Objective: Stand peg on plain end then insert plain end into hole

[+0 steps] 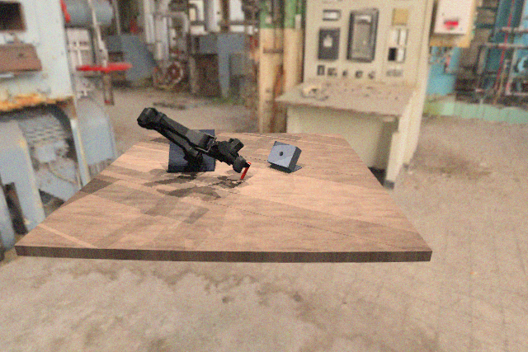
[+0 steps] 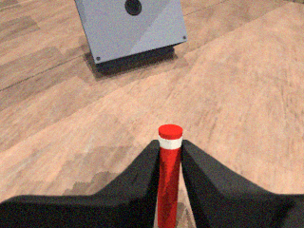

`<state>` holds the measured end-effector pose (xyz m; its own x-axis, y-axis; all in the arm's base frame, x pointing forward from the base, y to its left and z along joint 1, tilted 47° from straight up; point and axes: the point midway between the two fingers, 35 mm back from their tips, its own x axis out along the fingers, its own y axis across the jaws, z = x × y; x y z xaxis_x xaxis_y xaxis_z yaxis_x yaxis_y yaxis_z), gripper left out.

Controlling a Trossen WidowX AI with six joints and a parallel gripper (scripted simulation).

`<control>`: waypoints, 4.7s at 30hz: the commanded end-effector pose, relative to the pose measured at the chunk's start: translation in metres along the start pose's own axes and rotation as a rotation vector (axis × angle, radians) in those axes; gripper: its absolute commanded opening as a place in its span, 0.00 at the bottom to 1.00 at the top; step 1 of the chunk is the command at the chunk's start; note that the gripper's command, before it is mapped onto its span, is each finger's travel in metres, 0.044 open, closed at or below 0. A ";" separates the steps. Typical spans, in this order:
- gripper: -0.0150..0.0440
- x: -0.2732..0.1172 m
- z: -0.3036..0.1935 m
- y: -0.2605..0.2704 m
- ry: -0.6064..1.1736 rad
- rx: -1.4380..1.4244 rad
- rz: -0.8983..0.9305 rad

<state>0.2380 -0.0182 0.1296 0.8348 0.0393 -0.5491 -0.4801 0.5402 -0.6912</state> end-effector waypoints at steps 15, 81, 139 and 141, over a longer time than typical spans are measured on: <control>0.34 -0.011 -0.006 0.000 -0.162 -0.010 -0.004; 0.34 -0.024 -0.026 0.001 -0.361 -0.014 -0.002; 0.47 -0.029 -0.030 0.002 -0.449 -0.030 0.002; 0.47 -0.029 -0.030 0.002 -0.449 -0.030 0.002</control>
<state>0.2050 -0.0434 0.1305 0.8648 0.4051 -0.2968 -0.4842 0.5162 -0.7064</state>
